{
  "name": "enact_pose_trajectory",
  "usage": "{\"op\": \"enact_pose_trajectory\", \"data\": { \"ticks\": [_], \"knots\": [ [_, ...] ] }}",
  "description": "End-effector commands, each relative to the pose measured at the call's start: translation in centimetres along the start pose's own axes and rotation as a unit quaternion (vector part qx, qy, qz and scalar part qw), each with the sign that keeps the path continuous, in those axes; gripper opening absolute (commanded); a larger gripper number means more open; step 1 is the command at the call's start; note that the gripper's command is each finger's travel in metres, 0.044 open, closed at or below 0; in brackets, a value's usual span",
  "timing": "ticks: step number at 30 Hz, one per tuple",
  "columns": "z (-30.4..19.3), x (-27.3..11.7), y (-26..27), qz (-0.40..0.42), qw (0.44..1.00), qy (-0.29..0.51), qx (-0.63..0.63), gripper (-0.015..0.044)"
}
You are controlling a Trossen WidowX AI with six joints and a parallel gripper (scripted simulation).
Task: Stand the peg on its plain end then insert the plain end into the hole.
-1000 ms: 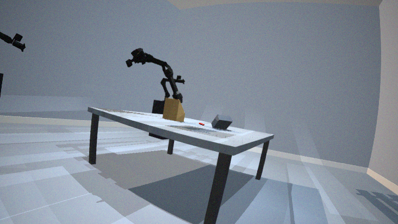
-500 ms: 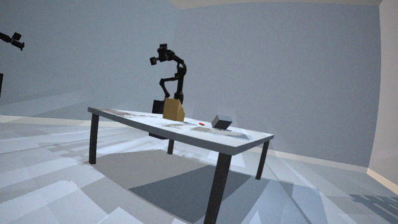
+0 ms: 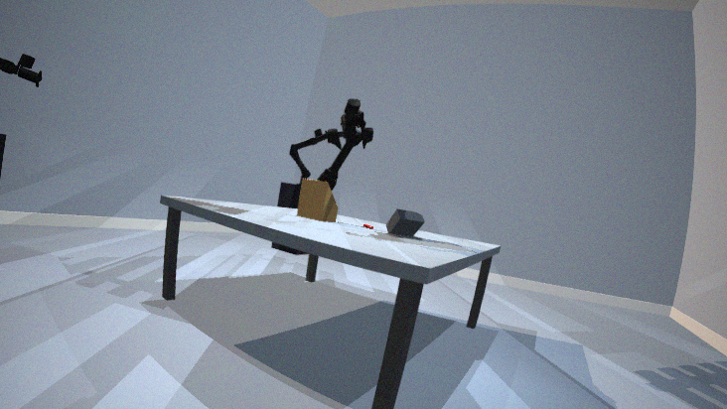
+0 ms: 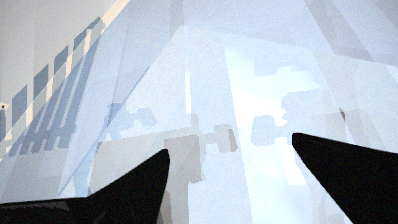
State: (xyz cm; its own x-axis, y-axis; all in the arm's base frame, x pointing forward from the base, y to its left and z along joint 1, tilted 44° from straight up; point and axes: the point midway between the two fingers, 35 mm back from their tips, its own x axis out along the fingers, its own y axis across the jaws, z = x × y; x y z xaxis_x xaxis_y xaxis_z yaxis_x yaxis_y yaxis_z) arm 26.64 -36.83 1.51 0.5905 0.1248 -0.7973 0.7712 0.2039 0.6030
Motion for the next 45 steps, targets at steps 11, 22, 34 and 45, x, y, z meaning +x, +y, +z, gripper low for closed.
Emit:
{"op": "enact_pose_trajectory", "data": {
  "ticks": [11, 22, 34, 45],
  "knots": [
    [-20.3, 4.3, 12.4, 0.004, 0.972, 0.209, -0.107, 0.044],
    [-37.1, 2.4, 13.5, -0.03, 0.913, 0.362, -0.187, 0.044],
    [-38.6, 2.9, 13.2, -0.034, 0.908, 0.37, -0.192, 0.044],
    [-39.7, 4.3, 12.9, -0.035, 0.909, 0.369, -0.192, 0.044]
  ]
}}
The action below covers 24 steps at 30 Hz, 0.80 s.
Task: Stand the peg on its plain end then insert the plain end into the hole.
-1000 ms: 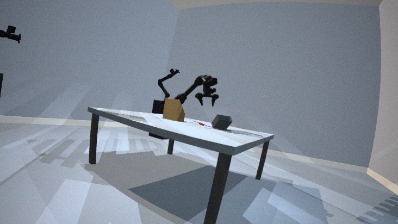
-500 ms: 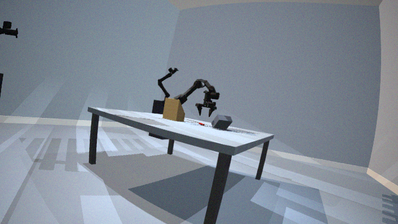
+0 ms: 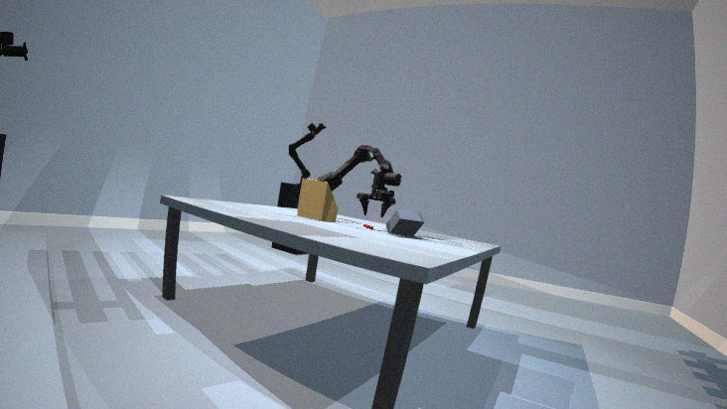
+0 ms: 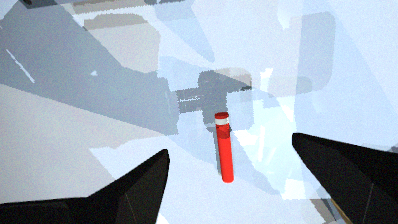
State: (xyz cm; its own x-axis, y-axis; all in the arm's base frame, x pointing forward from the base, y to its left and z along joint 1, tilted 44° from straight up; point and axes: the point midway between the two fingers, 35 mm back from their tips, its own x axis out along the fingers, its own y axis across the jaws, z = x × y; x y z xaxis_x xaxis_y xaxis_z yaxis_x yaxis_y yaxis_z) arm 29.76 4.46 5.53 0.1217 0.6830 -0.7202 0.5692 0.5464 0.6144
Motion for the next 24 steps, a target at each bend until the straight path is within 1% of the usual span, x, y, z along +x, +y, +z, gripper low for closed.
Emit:
{"op": "enact_pose_trajectory", "data": {
  "ticks": [1, 24],
  "knots": [
    [-0.1, 0.9, -0.1, 0.0, 1.0, 0.005, 0.004, 0.044],
    [-0.3, 4.5, -0.1, 0.001, 1.0, 0.006, 0.003, 0.044]
  ]
}}
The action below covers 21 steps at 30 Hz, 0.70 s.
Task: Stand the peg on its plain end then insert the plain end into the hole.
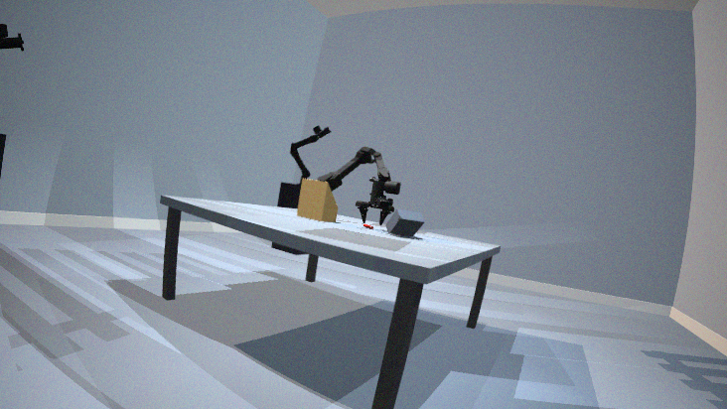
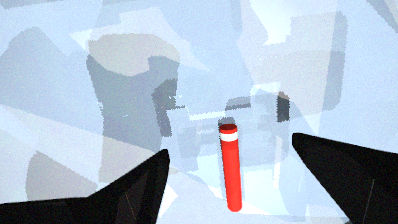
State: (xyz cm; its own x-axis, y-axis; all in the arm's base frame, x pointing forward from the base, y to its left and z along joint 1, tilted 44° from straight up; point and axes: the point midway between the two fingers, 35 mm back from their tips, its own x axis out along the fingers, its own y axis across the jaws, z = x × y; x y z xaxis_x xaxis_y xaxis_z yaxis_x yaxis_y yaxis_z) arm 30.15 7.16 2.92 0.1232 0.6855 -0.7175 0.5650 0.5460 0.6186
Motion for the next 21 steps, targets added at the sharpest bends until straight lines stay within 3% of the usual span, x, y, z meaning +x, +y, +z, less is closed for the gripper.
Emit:
{"op": "enact_pose_trajectory", "data": {
  "ticks": [1, 8, 21],
  "knots": [
    [-0.19, 0.87, -0.23, 0.0, 1.0, 0.006, 0.006, 0.044],
    [-0.31, 1.73, -0.24, 0.001, 1.0, 0.006, 0.007, 0.044],
    [-0.31, 1.73, -0.24, 0.001, 1.0, 0.006, 0.007, 0.011]
  ]
}}
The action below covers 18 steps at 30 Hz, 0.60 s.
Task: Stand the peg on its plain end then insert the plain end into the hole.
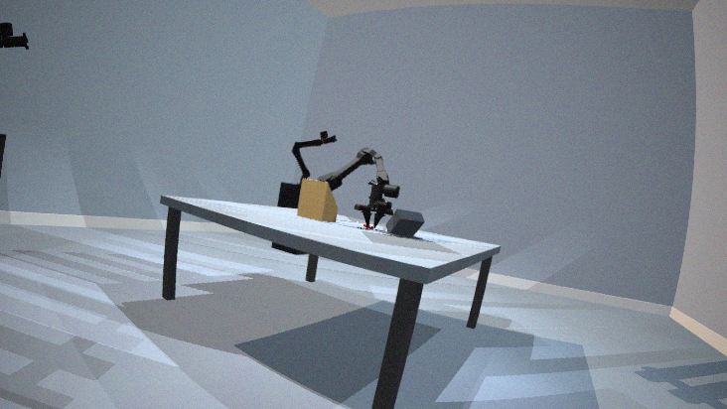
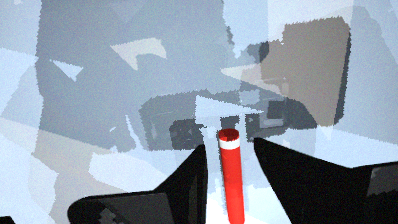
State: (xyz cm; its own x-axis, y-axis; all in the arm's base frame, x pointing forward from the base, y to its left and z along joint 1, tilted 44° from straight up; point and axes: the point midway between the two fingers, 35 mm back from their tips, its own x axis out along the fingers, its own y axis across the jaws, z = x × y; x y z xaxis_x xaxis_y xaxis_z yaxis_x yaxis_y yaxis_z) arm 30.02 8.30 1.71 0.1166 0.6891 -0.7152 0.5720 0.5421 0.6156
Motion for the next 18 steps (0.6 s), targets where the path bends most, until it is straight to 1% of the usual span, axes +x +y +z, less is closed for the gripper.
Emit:
{"op": "enact_pose_trajectory", "data": {
  "ticks": [1, 8, 17, 18],
  "knots": [
    [-0.03, 0.1, -0.03, 0.001, 1.0, 0.002, 0.003, 0.011],
    [-0.03, 0.1, -0.03, 0.001, 1.0, 0.002, 0.003, 0.011],
    [-0.03, 0.1, -0.03, 0.001, 1.0, 0.002, 0.003, 0.005],
    [-0.03, 0.1, -0.03, 0.001, 1.0, 0.002, 0.003, 0.005]
  ]
}}
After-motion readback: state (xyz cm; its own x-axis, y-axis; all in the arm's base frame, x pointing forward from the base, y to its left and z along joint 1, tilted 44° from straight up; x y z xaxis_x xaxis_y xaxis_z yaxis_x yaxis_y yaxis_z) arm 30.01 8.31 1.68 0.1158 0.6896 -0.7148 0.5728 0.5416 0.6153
